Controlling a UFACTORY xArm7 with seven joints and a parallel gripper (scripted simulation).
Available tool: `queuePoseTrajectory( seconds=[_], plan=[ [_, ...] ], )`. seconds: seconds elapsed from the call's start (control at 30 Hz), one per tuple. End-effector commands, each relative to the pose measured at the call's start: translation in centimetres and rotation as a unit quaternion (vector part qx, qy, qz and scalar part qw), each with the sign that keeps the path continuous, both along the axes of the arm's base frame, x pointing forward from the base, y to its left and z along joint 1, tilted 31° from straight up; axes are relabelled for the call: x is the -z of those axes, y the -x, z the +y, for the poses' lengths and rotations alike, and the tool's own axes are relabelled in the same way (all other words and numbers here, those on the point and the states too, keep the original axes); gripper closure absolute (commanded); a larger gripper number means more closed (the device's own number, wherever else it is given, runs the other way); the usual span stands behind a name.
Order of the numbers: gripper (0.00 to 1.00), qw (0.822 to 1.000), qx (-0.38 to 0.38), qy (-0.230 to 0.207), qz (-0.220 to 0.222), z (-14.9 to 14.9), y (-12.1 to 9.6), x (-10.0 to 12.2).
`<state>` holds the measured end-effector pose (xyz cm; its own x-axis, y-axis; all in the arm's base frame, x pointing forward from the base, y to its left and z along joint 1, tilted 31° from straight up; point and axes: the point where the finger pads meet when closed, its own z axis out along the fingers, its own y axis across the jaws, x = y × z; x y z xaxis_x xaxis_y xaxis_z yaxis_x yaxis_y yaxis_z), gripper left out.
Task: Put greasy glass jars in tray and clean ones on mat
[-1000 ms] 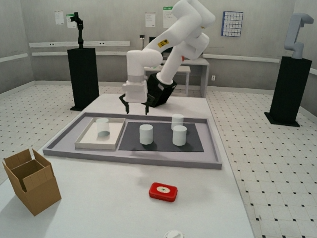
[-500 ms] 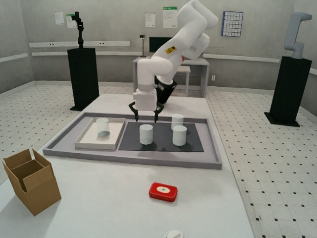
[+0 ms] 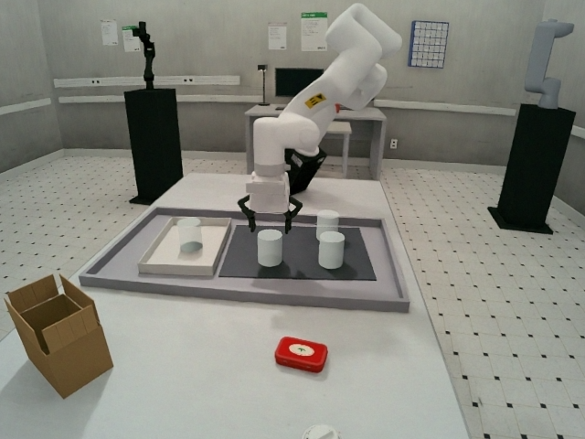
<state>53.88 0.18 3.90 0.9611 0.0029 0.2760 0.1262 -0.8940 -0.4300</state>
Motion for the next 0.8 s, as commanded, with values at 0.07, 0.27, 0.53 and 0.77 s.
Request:
queuePoseTrajectory(
  seconds=[0.07, 0.27, 0.53, 0.77],
  plan=[
    [0.00, 1.000, 0.001, 0.000, -0.001, 0.2, -0.3, 0.6],
    [0.00, 1.000, 0.001, 0.000, -0.001, 0.7, -0.6, 1.6],
    [0.00, 1.000, 0.001, 0.000, -0.001, 1.5, -1.0, 3.0],
    [0.00, 1.000, 0.001, 0.000, -0.001, 1.9, -1.2, 3.8]
  ],
)
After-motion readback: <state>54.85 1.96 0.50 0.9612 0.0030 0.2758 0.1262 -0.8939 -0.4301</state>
